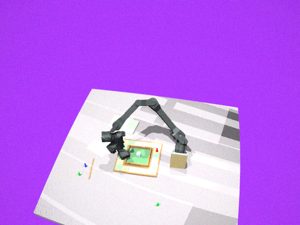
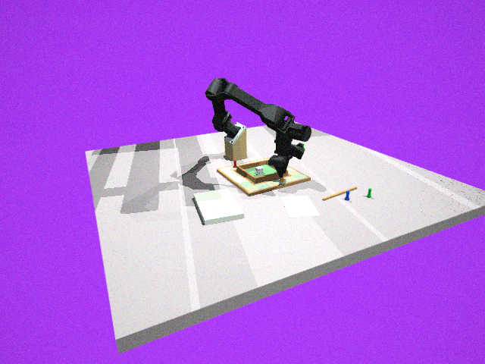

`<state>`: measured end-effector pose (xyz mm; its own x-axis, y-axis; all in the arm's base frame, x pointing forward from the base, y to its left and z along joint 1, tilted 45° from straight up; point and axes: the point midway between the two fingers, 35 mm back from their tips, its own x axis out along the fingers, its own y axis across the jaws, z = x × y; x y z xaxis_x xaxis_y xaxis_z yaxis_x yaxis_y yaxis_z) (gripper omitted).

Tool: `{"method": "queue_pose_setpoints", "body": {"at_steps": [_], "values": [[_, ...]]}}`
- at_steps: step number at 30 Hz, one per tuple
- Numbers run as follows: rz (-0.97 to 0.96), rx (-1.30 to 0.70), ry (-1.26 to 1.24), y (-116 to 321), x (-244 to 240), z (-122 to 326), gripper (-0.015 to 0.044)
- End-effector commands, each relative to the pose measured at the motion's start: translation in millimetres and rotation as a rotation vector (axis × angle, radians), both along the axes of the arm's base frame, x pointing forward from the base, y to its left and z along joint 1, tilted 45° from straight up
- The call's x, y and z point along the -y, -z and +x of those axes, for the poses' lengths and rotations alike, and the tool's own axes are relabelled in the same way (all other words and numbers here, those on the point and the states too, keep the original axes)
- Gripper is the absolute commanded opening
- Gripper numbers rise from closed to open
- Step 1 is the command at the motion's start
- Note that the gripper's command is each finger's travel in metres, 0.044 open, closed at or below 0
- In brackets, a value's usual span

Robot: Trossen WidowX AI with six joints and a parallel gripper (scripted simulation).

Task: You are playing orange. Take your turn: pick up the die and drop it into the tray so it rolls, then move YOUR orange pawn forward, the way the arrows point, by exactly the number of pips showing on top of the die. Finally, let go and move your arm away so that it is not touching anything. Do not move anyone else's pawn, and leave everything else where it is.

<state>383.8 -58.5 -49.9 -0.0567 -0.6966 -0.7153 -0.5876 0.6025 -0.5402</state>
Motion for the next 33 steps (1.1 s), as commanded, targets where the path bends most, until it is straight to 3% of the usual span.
{"method": "queue_pose_setpoints", "body": {"at_steps": [1, 6, 12, 18, 33], "values": [[-0.005, -0.011, 0.002, 8, 8, -3, 0.0200], [-0.005, -0.012, 0.002, 11, 11, -4, 0.0200], [-0.005, -0.012, 0.002, 11, 11, -4, 0.0043], [-0.005, -0.012, 0.002, 11, 11, -4, 0.0003], [0.004, -0.010, 0.001, -35, -39, 9, 0.0000]]}}
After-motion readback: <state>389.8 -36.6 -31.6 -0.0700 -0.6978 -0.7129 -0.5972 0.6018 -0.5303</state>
